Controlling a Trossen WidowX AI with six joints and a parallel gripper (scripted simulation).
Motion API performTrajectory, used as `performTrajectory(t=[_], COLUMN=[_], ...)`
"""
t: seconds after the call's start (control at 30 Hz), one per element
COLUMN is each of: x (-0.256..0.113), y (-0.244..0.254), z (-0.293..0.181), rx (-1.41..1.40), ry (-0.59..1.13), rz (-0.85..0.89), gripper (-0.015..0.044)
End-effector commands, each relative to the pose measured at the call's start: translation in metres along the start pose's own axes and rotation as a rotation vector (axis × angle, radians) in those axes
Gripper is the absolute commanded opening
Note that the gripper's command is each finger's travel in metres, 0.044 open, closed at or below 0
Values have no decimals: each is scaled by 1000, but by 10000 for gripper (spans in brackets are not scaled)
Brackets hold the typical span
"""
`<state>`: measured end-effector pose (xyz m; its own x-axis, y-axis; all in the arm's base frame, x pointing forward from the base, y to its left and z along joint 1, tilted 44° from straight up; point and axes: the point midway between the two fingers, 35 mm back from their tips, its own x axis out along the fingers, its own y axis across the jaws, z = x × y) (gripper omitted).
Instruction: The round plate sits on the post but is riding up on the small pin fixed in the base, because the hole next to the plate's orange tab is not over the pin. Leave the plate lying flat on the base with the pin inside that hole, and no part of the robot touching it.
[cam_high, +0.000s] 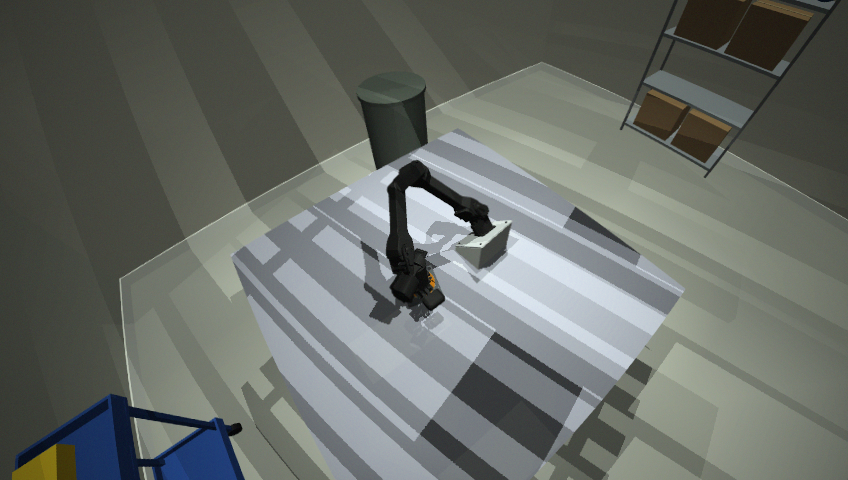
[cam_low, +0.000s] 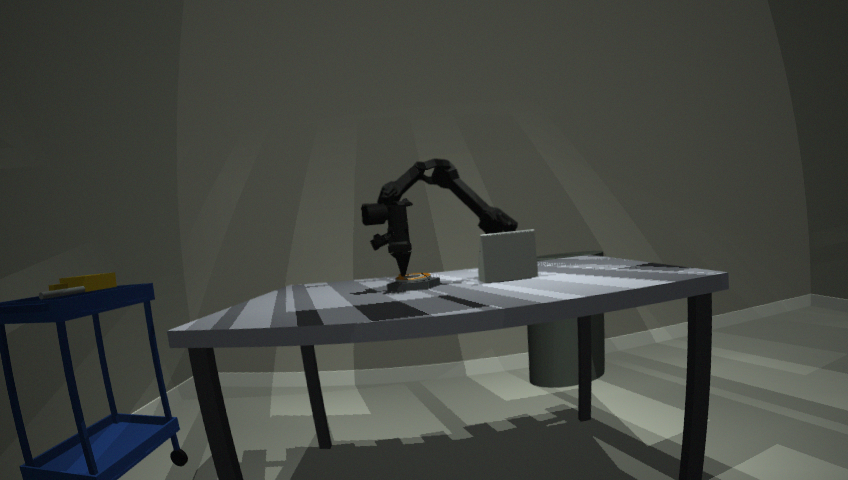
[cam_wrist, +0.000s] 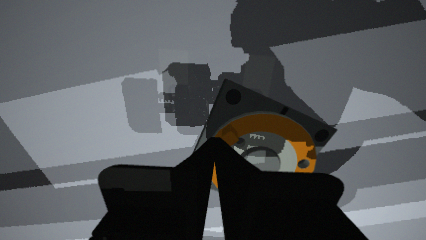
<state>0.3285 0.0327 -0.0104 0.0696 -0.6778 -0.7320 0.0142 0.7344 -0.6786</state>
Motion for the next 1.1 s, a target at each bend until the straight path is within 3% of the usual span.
performTrajectory(t=[0.0,1.07], x=[1,-2], y=[-6,-29], z=[6,22], rx=[9,9], ry=[-4,-5], rz=[-5,-6], gripper=[0,0])
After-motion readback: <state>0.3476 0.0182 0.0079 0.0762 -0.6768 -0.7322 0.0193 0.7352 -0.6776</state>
